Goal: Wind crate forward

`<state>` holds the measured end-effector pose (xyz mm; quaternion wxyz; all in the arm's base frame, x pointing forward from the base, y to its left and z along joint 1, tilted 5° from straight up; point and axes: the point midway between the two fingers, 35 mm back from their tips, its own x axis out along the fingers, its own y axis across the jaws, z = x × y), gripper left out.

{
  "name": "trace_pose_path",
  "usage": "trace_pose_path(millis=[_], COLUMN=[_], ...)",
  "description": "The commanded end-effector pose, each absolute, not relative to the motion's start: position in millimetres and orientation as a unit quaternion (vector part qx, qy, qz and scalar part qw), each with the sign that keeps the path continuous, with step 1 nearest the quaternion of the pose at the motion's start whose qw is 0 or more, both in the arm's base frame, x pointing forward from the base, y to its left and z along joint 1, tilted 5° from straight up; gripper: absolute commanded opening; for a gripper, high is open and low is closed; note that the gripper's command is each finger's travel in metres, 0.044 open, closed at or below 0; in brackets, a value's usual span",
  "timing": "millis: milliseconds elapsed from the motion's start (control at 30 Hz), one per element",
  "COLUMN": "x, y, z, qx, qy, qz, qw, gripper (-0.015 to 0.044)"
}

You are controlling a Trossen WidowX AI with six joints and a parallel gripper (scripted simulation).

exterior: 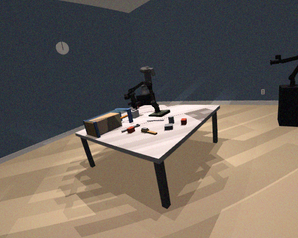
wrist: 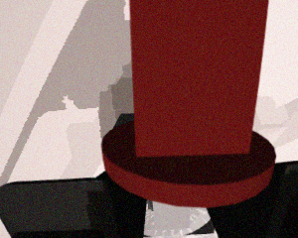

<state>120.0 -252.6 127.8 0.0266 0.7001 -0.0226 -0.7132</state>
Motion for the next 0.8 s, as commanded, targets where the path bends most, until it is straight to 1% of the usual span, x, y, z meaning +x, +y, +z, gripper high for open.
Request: trace_pose_path(millis=[0,100,367,500,767], x=[120.5,120.6,120.5,120.4,120.4], y=[-253.8,-255.4,-255.3,-253.4,-253.4], z=[123.9,124.1,124.0,123.8,123.8], qx=[0.700,0.698,0.698,0.700,0.700], qy=[-0.013,-0.001,0.000,-0.014,-0.014], qz=[-0.714,-0.714,-0.714,-0.714,-0.714], qw=[0.033,0.047,0.048,0.032,0.032], gripper=[0.0000,0.0000,0.0000,0.0000,0.0000])
